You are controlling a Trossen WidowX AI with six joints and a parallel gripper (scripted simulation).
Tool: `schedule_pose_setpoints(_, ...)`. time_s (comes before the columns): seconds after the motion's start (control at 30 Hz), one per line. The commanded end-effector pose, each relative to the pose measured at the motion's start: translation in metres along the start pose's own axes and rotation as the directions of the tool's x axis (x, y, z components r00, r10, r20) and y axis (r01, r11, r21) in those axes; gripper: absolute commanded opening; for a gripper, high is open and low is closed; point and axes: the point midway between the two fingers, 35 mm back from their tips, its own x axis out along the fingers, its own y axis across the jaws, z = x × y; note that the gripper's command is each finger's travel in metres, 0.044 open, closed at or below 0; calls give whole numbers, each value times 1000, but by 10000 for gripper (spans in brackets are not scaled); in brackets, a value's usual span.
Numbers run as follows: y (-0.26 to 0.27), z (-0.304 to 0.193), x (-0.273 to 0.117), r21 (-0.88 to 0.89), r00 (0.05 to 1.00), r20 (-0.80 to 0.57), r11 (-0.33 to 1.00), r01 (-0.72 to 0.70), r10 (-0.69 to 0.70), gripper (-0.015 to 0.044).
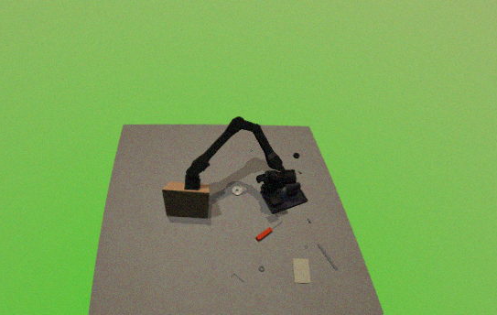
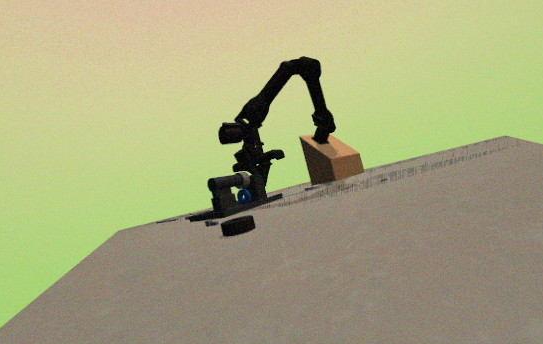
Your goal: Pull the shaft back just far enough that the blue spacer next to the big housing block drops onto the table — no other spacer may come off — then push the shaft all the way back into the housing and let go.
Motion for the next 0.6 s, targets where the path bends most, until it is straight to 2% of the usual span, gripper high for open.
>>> schedule_pose_setpoints(0.0,0,4,0,0,1000,5,1000,-3,3,0)
schedule_pose_setpoints(0.4,0,5,0,0,1000,5,1000,-3,3,0)
schedule_pose_setpoints(0.57,0,1,0,4,1000,-4,1000,-2,2,131)
